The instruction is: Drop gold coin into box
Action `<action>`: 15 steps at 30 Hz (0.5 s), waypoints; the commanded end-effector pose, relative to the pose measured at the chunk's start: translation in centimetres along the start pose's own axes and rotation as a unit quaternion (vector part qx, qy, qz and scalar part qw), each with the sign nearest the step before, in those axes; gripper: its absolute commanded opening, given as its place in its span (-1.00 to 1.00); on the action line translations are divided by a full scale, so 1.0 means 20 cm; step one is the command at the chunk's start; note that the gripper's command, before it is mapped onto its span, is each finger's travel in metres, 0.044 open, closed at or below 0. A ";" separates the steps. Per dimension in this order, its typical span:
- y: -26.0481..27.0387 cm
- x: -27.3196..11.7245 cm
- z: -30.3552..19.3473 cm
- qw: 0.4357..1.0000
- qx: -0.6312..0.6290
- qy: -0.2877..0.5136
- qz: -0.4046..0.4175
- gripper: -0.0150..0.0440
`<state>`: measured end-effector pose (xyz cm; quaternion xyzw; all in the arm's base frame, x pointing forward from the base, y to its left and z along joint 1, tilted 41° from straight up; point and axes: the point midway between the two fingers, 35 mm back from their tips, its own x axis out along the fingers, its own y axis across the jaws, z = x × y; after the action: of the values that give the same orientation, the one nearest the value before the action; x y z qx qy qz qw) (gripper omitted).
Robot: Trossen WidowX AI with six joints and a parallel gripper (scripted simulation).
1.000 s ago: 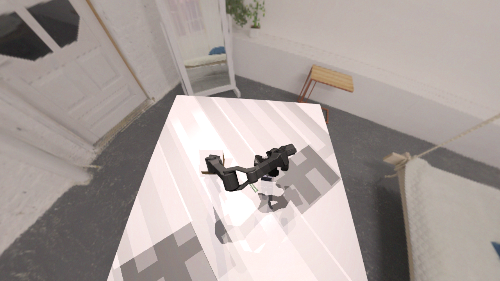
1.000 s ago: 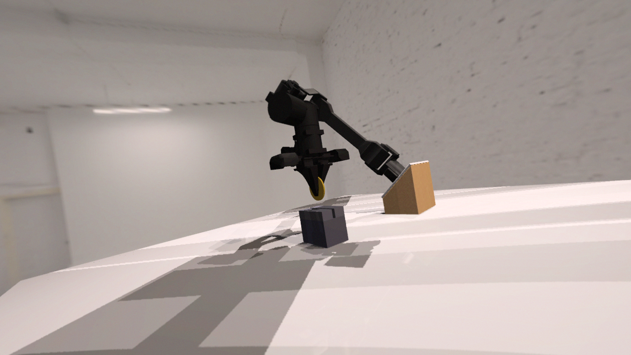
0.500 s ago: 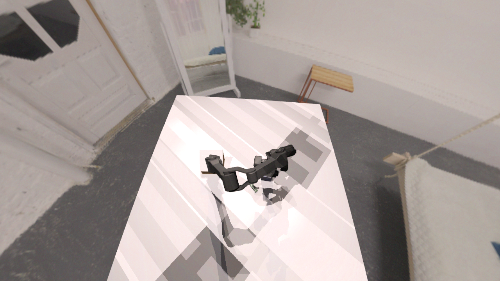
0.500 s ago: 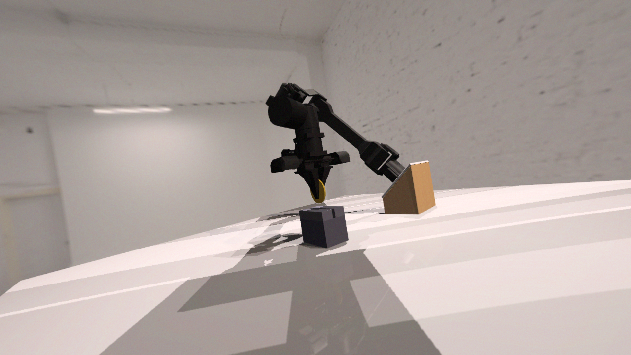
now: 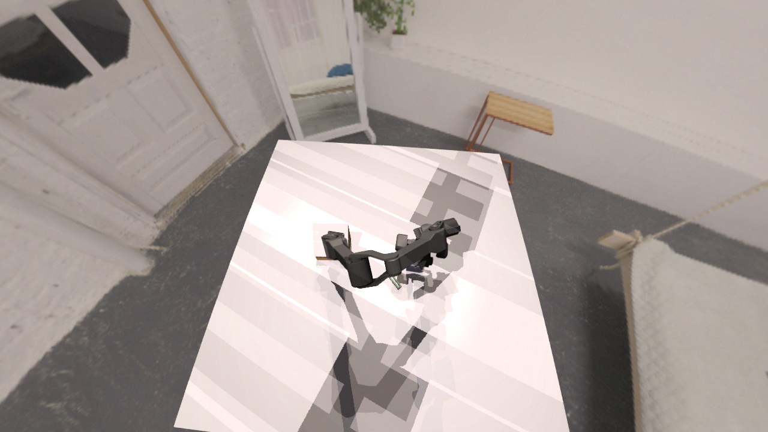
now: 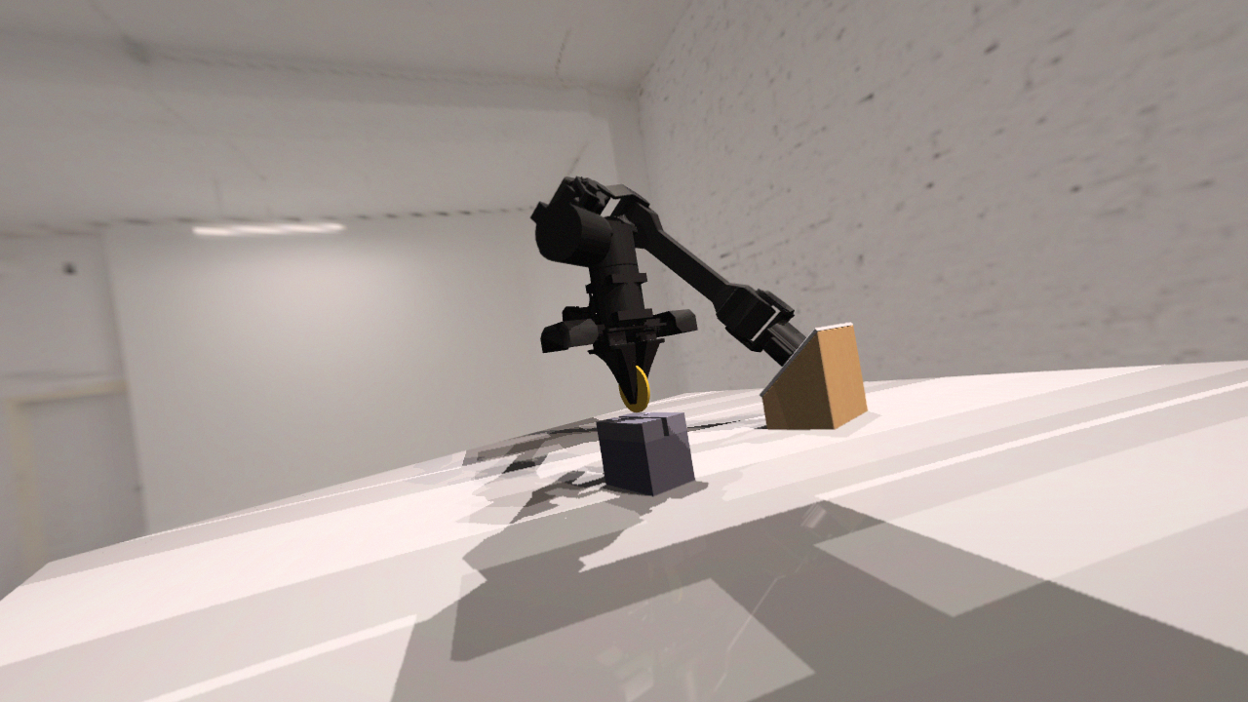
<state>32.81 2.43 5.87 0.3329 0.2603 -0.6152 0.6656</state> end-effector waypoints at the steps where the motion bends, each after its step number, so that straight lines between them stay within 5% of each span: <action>1: -0.01 0.01 0.00 1.000 -0.003 -0.003 -0.001 -0.49; 7: -0.01 0.03 0.00 1.000 -0.004 -0.003 -0.001 -0.49; 13: 0.00 0.01 0.00 1.000 0.000 0.000 0.000 0.04; 15: 0.00 0.01 0.00 1.000 0.000 0.000 0.000 0.05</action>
<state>32.84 2.24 5.65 0.3328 0.2603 -0.6149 0.6658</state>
